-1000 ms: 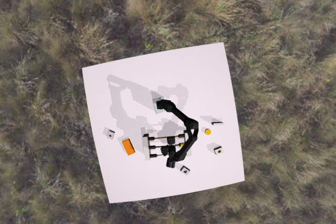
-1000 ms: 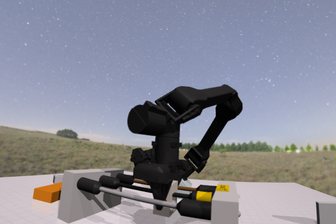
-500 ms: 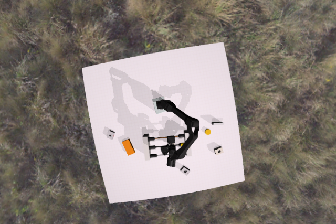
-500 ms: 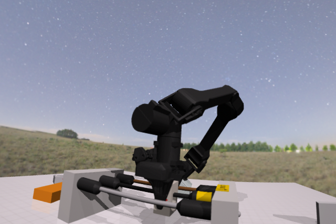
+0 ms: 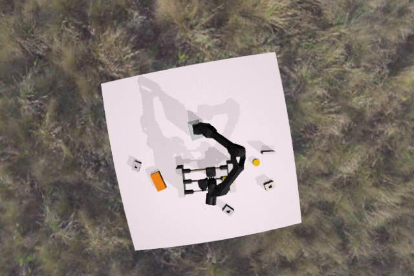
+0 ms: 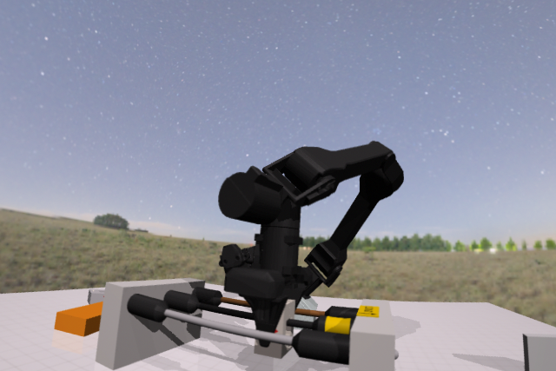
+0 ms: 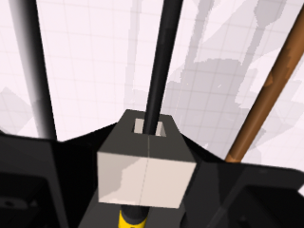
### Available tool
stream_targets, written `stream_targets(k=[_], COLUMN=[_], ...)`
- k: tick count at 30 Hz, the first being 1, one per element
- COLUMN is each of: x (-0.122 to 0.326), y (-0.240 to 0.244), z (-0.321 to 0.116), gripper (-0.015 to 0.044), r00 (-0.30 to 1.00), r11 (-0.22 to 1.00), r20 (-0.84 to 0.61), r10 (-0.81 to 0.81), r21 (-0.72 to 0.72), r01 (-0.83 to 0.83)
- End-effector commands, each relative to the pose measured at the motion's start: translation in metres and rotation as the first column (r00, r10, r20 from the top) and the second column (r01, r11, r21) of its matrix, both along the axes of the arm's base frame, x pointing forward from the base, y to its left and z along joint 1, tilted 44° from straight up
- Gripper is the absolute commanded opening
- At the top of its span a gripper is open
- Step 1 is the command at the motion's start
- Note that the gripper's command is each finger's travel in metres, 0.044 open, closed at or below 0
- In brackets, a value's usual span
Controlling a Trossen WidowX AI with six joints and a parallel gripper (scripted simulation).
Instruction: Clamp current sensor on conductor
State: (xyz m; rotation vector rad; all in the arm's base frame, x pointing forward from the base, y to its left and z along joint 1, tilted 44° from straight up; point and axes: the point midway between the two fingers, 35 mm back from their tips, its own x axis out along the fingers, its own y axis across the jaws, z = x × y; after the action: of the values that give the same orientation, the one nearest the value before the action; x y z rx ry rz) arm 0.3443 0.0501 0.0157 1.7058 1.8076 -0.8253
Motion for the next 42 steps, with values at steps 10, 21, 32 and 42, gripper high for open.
stream_targets(k=[10,21,32,42], x=[0.0001,0.0001,0.0001,0.0001], y=[-0.0001,-0.0001,-0.0001,-0.0001], z=[0.0001,0.0001,0.0001,0.0001], gripper=[0.0260,0.0260,0.0260,0.0365], r00=[1.000,1.000,1.000,1.000], r11=[1.000,1.000,1.000,1.000], r20=[0.000,0.000,0.000,0.000], r10=[0.001,0.001,0.001,0.001], r21=[0.000,0.000,0.000,0.000], r01=[-0.001,-0.001,-0.001,-0.001])
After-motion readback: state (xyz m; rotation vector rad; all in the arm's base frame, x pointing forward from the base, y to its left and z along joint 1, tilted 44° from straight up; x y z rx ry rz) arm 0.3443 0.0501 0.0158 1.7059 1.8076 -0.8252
